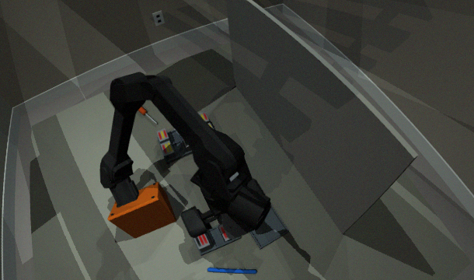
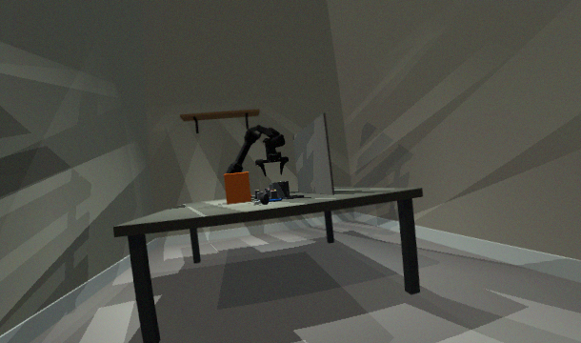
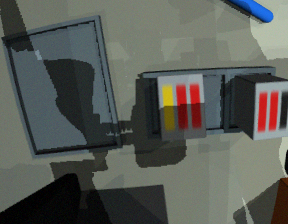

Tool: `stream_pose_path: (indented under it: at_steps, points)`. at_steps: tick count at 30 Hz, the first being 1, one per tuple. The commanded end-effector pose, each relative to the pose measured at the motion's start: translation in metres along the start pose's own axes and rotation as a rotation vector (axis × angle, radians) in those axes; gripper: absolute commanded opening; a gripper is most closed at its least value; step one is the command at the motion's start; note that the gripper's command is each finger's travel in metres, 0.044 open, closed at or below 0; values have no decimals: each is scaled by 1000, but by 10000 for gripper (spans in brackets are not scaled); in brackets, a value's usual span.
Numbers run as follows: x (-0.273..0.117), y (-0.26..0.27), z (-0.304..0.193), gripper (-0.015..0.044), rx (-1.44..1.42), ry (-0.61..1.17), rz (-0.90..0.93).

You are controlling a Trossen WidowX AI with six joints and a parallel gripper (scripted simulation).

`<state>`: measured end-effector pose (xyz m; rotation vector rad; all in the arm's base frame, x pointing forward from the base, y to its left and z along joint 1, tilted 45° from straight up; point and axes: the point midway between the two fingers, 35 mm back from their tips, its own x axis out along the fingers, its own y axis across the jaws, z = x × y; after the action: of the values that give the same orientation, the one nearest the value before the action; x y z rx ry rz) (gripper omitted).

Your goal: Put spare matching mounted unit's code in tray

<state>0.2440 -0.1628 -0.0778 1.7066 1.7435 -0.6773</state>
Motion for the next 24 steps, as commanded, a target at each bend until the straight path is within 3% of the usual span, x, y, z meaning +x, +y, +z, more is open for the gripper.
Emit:
stream_pose_path:
  at_steps: [1, 2, 8, 24]
  points:
    - [5, -2, 1, 440, 36, -2, -10]
    - [5, -2, 1, 440, 36, -2, -10]
    - [38, -10, -3, 300, 36, -1, -10]
    - [56, -12, 0, 300, 36, -1, -9]
